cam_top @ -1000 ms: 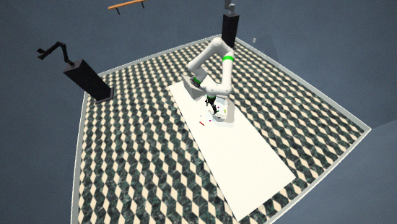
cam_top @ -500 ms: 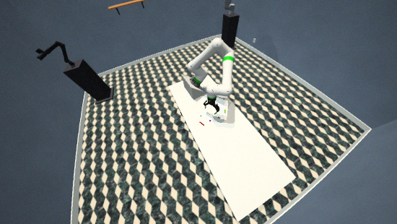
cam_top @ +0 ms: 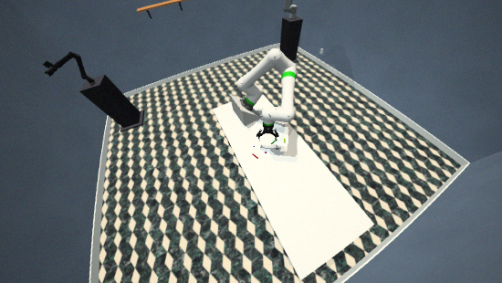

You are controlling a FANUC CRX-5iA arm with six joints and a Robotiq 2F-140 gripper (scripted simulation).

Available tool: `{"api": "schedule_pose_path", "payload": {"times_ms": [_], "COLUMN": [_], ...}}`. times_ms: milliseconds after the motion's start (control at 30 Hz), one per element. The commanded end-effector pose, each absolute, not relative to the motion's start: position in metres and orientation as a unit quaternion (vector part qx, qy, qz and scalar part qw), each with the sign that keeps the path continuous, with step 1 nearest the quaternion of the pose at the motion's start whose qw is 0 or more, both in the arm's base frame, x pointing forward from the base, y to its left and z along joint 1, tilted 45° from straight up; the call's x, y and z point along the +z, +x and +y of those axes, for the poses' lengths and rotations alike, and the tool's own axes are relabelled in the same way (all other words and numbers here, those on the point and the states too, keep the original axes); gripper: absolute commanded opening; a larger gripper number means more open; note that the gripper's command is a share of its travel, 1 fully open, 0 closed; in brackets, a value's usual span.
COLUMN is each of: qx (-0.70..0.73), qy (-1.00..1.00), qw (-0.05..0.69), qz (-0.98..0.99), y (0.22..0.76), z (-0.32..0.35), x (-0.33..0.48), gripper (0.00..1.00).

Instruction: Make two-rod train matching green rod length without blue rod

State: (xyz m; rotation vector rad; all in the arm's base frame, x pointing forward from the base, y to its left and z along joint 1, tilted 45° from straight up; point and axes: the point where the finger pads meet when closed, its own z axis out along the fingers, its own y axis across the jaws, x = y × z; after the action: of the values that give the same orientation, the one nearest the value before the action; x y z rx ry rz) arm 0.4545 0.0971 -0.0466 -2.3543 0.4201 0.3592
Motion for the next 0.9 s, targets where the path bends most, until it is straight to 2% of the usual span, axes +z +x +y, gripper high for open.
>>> {"api": "schedule_pose_path", "payload": {"times_ms": [0,367,867], "qx": [0.108,0.047,0.044], "qy": [-0.92,-0.921,-0.921], "qw": [0.368,0.38,0.381], "qz": [0.087,-0.062,-0.071], "y": [0.4573,0.4628,0.4631], "z": [0.0974,0.0986,0.0986], "x": [-0.0467,-0.0469,-0.0469], "gripper": [1.0,1.0,1.0]}}
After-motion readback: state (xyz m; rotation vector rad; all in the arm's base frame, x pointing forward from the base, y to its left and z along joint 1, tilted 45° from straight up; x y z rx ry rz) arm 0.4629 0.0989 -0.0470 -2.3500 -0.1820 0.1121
